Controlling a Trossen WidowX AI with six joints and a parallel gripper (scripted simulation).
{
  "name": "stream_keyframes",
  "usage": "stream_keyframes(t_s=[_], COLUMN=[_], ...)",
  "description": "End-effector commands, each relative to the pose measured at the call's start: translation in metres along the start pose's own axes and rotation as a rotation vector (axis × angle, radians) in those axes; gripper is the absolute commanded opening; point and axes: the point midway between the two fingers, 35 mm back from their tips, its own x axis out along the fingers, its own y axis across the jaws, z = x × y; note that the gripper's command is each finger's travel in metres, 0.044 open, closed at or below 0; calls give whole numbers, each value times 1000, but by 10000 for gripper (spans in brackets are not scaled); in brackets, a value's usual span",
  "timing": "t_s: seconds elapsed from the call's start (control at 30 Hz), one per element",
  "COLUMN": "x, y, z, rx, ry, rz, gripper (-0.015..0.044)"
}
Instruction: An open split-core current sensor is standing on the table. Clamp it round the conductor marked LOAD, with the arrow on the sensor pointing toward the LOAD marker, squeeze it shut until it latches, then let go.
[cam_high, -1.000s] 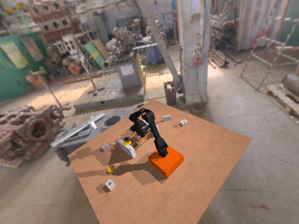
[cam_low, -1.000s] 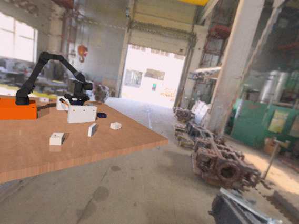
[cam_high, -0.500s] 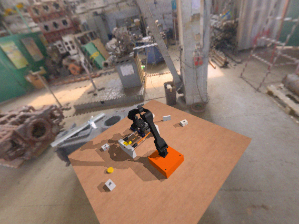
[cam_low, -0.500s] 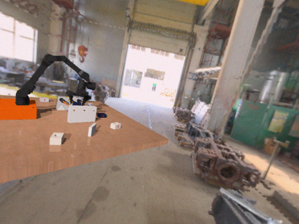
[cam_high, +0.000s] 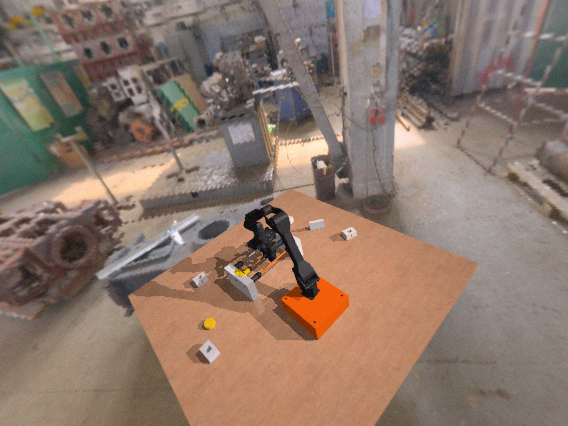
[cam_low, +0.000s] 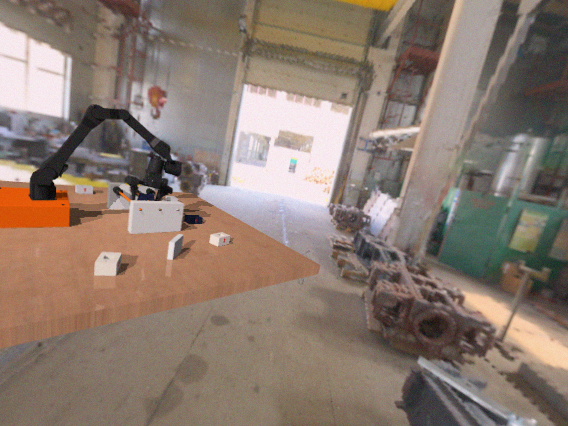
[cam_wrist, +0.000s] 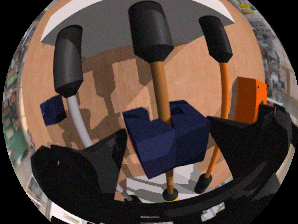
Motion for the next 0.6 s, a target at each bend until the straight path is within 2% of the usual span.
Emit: stream_keyframes(t_s=[0.0, 0.23, 0.57], x=[11, 15, 16], y=[-1, -1, -4], z=[1, 1, 1], rx=[2, 2, 2], ry=[-3, -4, -4], rz=[-13, -37, -196], gripper=[440, 440, 440])
